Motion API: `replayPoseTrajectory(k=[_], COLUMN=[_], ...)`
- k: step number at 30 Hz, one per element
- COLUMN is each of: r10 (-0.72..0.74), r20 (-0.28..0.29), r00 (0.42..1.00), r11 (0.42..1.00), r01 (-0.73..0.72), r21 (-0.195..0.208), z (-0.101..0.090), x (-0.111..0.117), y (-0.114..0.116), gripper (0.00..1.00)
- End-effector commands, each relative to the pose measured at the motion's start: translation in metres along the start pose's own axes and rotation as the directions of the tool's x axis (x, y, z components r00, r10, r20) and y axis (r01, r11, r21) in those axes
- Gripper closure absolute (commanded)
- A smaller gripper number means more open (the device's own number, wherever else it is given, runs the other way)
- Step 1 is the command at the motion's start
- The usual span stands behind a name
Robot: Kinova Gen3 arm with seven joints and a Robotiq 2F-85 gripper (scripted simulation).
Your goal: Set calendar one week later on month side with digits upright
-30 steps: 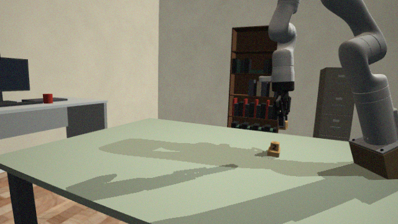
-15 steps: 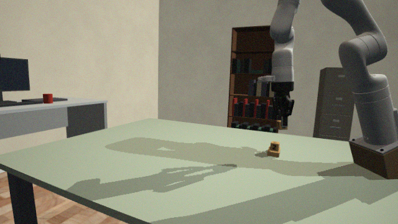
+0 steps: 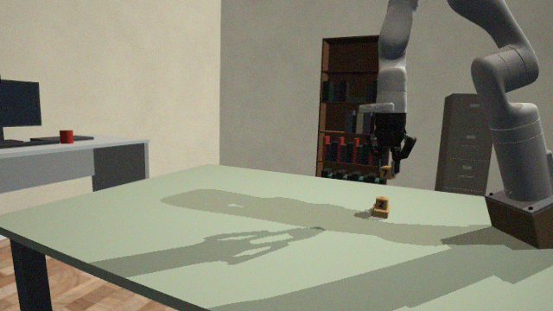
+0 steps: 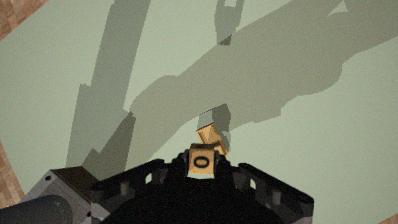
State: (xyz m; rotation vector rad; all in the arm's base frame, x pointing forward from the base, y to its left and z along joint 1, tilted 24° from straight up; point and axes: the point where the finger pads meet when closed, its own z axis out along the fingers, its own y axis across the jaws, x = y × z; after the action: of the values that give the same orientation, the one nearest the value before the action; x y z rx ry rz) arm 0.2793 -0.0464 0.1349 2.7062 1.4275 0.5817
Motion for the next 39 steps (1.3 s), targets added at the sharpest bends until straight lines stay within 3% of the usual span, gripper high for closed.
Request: replayPoseTrajectory(k=[1,8,18,39], r10=[-0.101,-0.295,-0.42,-0.46], r20=[-0.025,-0.023,-0.015,-0.015], r00=[0.995,0.955,0.908,0.888], r11=[0.995,0.955,0.907,0.887], r01=[0.101,0.294,0.418,0.459], r21=[-0.015,-0.034,-0.047,-0.051], z=[-0.0011,-0.0024,-0.0037,-0.0039], x=[0.0006,0.0012,0.0024,0.0036], y=[0.0072,0.0113,0.0141,0.0145], gripper=[0.74,0.74,0.74,0.74])
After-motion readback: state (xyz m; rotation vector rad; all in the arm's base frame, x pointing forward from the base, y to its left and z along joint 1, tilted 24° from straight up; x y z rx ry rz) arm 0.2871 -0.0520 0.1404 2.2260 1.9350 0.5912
